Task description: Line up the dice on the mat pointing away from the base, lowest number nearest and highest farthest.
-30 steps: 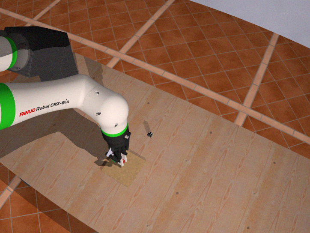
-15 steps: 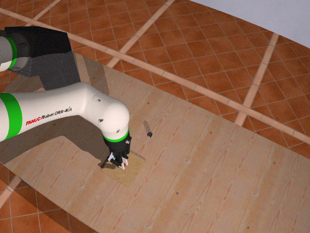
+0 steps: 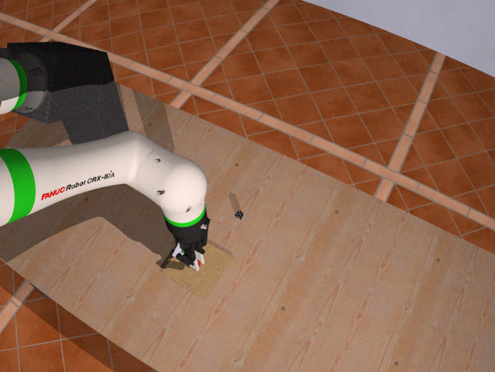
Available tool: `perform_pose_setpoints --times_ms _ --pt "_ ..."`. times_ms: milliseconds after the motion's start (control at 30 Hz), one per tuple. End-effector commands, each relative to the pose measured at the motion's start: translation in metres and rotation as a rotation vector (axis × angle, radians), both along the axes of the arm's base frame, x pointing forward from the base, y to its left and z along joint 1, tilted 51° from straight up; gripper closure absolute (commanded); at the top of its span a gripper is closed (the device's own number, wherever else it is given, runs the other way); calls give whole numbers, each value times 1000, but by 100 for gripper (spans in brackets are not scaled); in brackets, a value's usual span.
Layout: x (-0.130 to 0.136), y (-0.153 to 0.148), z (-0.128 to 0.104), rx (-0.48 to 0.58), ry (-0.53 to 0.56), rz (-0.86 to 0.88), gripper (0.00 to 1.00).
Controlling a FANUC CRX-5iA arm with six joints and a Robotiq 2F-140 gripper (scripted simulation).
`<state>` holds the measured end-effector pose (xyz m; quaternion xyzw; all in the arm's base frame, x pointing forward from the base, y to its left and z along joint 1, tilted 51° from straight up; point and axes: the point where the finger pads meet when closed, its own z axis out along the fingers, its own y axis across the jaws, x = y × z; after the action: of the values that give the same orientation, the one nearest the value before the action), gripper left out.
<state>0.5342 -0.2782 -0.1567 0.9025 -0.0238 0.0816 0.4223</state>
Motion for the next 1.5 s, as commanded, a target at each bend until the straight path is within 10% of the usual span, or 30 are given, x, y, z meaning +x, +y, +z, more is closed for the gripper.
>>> perform_pose_setpoints --times_ms 0,1467 --pt "0 0 0 0 0 0 93" --pt "1 -3 -2 0 0 0 93"
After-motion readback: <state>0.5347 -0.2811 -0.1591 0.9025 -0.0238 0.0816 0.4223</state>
